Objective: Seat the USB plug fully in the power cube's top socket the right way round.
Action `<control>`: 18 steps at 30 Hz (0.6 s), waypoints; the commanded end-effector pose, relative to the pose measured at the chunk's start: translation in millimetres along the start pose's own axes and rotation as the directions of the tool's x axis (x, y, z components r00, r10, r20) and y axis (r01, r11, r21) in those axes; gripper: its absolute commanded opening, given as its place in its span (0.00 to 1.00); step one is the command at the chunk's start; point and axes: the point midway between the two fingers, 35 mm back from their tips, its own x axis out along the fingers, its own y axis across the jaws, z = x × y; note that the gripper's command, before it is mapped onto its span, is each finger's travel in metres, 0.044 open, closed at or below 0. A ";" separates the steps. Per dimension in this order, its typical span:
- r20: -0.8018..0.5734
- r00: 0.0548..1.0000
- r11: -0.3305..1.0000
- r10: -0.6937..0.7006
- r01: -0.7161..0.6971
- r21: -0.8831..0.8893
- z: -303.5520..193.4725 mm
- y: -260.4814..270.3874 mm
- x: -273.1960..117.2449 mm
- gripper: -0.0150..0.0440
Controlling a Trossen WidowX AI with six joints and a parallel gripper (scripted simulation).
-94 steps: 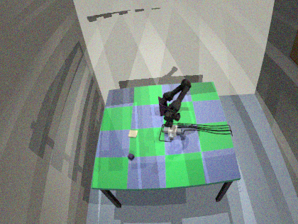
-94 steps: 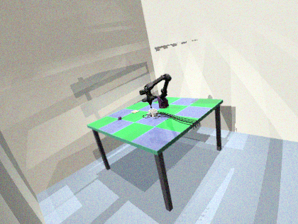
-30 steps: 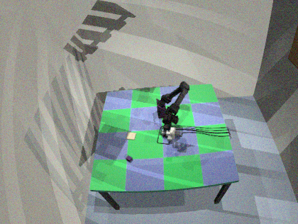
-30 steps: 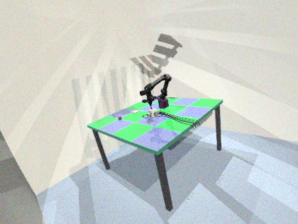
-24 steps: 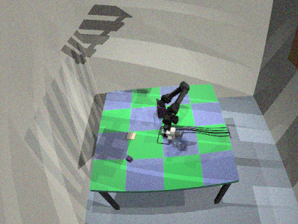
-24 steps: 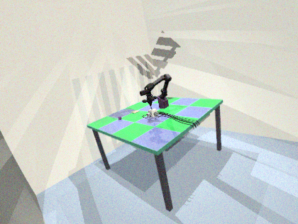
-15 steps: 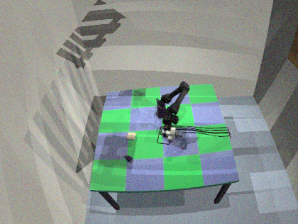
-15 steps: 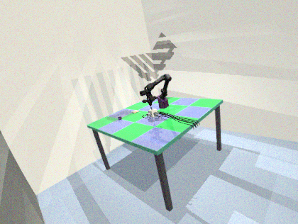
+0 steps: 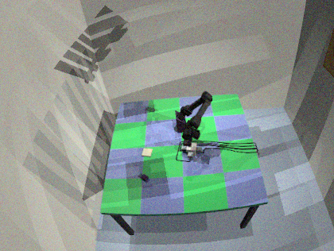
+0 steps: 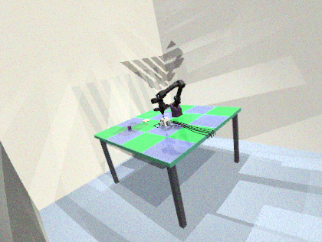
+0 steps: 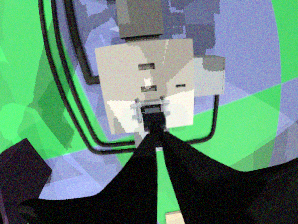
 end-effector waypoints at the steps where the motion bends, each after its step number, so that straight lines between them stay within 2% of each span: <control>1: -0.001 1.000 1.000 0.003 -0.003 0.003 0.2 0.6 1.7 0.25; 18: -0.001 1.000 1.000 0.003 -0.003 0.003 0.3 0.6 3.8 0.25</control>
